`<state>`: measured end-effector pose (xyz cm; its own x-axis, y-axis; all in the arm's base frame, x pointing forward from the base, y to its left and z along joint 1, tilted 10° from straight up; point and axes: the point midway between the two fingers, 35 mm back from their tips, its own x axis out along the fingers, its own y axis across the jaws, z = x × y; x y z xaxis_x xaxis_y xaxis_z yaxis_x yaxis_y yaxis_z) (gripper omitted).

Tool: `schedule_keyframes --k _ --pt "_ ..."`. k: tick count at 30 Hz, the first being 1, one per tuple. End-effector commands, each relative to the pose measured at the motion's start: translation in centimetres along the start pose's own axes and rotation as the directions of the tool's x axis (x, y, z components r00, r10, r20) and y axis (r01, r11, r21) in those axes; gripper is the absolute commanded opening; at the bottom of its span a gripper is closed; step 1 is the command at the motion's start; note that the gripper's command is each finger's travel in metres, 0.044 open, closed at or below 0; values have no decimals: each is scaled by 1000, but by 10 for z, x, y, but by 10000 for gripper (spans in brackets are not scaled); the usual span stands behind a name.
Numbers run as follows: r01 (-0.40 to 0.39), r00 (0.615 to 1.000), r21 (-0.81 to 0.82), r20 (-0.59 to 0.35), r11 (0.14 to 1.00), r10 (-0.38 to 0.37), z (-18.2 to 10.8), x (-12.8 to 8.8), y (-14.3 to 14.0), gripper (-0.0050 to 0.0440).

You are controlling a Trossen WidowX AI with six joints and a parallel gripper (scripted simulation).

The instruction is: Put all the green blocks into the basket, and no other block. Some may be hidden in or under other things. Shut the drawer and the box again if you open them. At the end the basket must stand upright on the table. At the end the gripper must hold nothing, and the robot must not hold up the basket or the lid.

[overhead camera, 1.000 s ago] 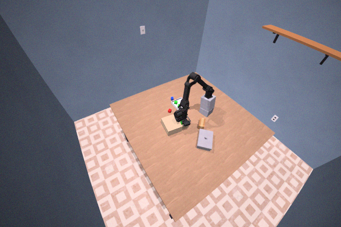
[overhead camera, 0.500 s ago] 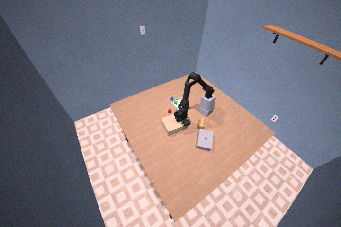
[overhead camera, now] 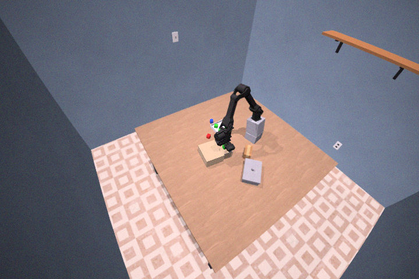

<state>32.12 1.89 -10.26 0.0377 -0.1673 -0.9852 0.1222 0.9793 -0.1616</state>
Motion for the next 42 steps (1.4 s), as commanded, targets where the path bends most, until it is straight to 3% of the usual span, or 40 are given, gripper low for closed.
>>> schedule_keyframes --k 1,3,8,14,18,20,22,27,29,32,37,42 --pt "-3 1000 2 5 1000 3 0 -30 1 0" --pt "-3 1000 2 5 1000 3 0 -30 1 0" --pt "-3 1000 2 5 1000 3 0 -63 1 0" --pt "-3 1000 2 5 1000 3 0 -66 1 0" --pt "-4 1000 88 5 996 3 1 -66 -38 0" --pt "-4 1000 88 5 996 3 1 -66 -38 0" --pt "-4 1000 173 5 985 3 0 -66 -58 0" --pt "-4 1000 173 5 985 3 -1 -66 -100 0" --pt "-4 1000 257 5 966 3 -6 -65 -120 0" --pt "-4 1000 257 5 966 3 -13 -65 -148 0" --pt "-5 1000 339 5 941 3 -21 -65 -167 0" --pt "-5 1000 418 5 908 3 -44 -65 -210 0"
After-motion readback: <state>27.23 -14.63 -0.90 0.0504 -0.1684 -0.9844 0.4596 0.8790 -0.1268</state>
